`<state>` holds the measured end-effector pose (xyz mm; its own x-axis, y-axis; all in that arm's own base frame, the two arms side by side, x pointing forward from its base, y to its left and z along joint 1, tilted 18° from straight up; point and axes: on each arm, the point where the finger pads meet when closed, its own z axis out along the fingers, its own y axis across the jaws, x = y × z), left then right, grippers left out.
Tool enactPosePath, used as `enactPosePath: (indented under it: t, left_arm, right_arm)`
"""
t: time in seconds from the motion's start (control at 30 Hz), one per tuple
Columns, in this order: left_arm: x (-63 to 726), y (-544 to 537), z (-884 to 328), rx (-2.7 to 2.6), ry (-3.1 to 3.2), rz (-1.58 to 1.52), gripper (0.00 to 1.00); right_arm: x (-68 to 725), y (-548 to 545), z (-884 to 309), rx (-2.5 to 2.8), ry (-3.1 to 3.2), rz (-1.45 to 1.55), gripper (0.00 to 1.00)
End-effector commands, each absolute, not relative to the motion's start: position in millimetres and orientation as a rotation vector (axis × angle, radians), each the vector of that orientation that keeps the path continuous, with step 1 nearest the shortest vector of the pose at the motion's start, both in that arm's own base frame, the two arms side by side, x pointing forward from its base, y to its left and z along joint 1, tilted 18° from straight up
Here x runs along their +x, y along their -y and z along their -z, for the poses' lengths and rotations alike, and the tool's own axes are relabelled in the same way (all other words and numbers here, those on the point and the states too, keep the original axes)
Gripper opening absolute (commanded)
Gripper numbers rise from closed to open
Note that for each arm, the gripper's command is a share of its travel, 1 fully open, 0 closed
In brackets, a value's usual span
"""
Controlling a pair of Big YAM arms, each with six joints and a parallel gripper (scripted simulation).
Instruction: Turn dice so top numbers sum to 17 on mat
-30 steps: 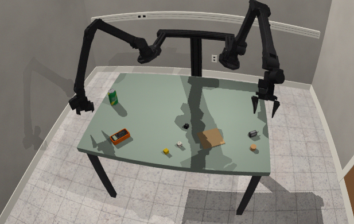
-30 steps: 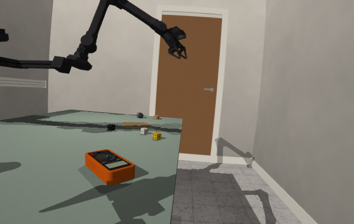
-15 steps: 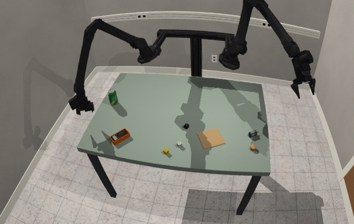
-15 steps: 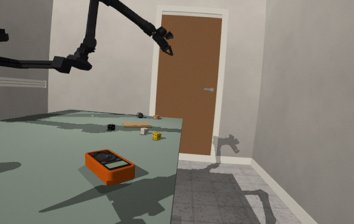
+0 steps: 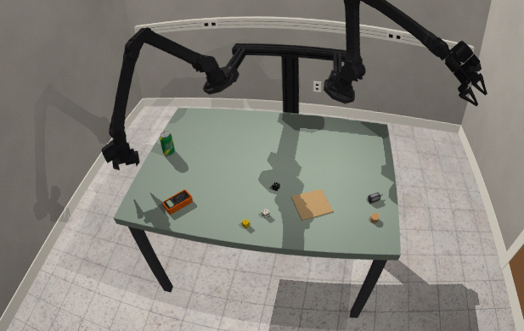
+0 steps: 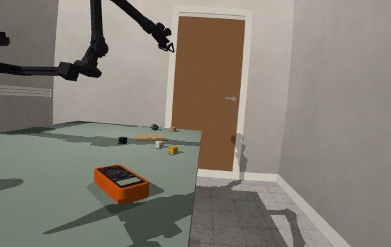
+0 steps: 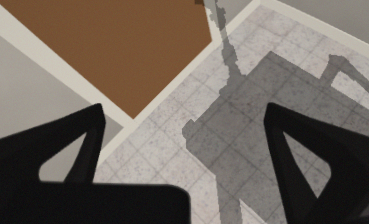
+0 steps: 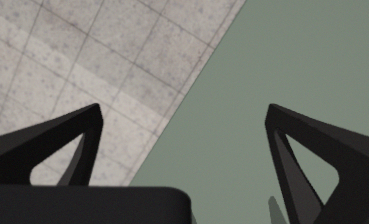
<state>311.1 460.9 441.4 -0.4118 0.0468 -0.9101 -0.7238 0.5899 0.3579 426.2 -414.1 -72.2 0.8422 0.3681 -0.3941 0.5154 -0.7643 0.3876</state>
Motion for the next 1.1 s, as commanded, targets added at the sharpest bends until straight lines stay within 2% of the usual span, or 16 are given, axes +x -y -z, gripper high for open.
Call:
enactPosePath:
  t: [0.0,0.6,1.07]
  left_arm:
    - [259.2,-465.2,-500.1,-0.655,-1.624,-1.003,1.00]
    - [78.3,-453.3,-593.2,-0.919,-1.217,-1.227,1.00]
    - [14.1,-424.9,-627.2,-0.980,-1.042,-1.319,1.00]
  right_arm:
    - [429.1,415.1,67.1,2.522,-0.646,0.397,1.00]
    - [429.1,415.1,67.1,2.522,-0.646,0.397,1.00]
    - [429.1,415.1,67.1,2.522,-0.646,0.397,1.00]
